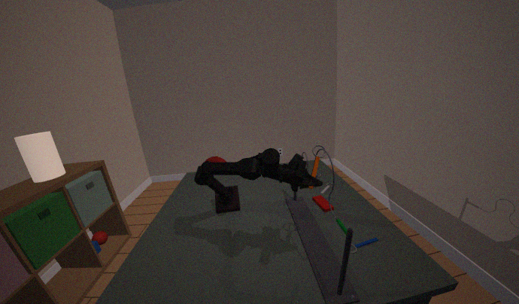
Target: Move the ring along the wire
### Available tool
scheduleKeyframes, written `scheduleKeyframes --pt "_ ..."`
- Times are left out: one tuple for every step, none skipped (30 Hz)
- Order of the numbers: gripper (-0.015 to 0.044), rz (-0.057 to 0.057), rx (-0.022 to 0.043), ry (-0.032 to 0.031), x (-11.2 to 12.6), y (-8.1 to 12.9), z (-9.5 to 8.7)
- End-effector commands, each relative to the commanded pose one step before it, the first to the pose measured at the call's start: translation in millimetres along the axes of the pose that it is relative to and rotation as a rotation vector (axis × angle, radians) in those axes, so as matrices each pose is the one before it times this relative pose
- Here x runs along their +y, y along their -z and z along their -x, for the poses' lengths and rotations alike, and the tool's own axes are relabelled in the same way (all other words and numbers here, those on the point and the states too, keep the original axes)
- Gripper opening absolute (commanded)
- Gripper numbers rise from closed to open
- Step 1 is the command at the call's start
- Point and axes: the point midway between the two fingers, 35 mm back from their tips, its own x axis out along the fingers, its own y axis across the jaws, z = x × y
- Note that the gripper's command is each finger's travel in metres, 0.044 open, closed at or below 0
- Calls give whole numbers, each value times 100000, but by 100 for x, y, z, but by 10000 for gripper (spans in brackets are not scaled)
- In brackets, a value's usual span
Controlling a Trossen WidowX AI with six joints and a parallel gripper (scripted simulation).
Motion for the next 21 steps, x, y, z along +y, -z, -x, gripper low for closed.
scheduleKeyframes --pt "-150 5598 -964 2885 -348 44 246" --pt "-150 1131 -148 515 -36 -1 -4" --pt "-150 1131 -148 515 -36 0 -4" --pt "-150 1131 -148 515 -36 1 -5" --pt "-150 1131 -148 515 -36 1 -4" --pt "-150 1131 -148 515 -36 0 -4" --pt "-150 1131 -148 515 -36 -1 -4" --pt "-150 1131 -148 515 -36 0 -4" --pt "-150 1132 -148 515 -36 1 -5" --pt "-150 1132 -148 515 -36 1 -4" --pt "-150 1132 -148 515 -36 0 -4" --pt "-150 1132 -147 515 -36 -1 -4" --pt "-150 1132 -147 515 -36 0 -4" --pt "-150 1132 -147 515 -36 1 -4" --pt "-150 1132 -147 515 -36 1 -4" --pt "-150 1132 -147 515 -36 0 -4" --pt "-150 1132 -147 515 -36 -1 -3" --pt "-150 1132 -147 515 -36 0 -4" --pt "-150 1132 -147 515 -36 1 -4" --pt "-150 1133 -146 515 -36 1 -4" --pt "-150 1133 -146 515 -36 0 -4"
